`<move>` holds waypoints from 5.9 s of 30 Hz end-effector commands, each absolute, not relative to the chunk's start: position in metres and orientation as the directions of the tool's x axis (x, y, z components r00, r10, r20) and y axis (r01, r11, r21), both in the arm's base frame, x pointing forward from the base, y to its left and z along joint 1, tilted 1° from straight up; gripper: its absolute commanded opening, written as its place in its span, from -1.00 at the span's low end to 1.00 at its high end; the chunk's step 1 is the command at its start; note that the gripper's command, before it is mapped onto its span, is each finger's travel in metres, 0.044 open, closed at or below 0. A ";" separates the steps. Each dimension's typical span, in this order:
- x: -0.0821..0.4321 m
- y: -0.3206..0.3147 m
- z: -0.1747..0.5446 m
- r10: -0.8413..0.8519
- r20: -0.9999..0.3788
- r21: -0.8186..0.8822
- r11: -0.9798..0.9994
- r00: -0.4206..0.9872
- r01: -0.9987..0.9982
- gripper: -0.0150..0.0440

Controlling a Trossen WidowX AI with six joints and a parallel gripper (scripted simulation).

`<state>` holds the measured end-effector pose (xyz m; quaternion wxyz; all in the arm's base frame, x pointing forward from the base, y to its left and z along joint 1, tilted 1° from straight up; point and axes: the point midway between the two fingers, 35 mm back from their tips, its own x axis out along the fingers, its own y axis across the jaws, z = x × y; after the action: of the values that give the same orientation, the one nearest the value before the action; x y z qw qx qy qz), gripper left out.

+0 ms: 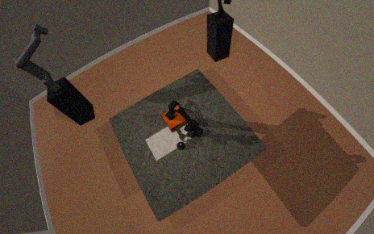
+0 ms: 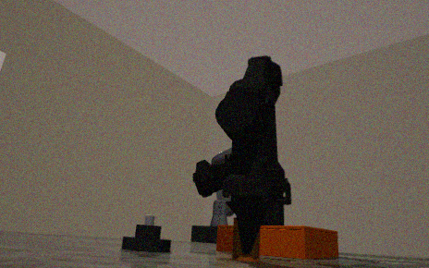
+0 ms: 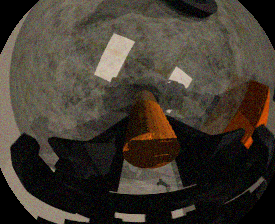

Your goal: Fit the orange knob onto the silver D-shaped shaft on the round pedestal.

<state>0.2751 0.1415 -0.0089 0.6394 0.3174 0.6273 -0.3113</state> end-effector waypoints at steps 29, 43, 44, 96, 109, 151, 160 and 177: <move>0.283 0.147 0.084 -0.002 -1.000 0.017 0.606 0.023 0.795 -0.49; 0.280 0.147 0.129 -0.002 -1.000 0.017 0.606 0.023 0.795 -0.49; 0.280 0.147 0.130 -0.002 -1.000 0.017 0.606 0.023 0.795 -0.49; 0.330 0.006 0.092 -0.016 -1.000 0.011 0.601 0.026 0.799 -0.49; 0.331 -0.035 0.081 -0.019 -0.999 0.010 0.606 0.027 0.796 -0.49; 0.333 -0.038 0.059 -0.019 -0.999 -0.008 0.929 0.027 0.369 -0.49; 0.332 -0.038 0.058 -0.019 -0.999 -0.008 0.929 0.027 0.369 -0.49; 0.332 -0.038 0.053 -0.019 -0.999 -0.008 0.929 0.027 0.369 -0.49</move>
<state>0.3318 -0.0378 0.0537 0.7046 0.1295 0.6840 -0.1375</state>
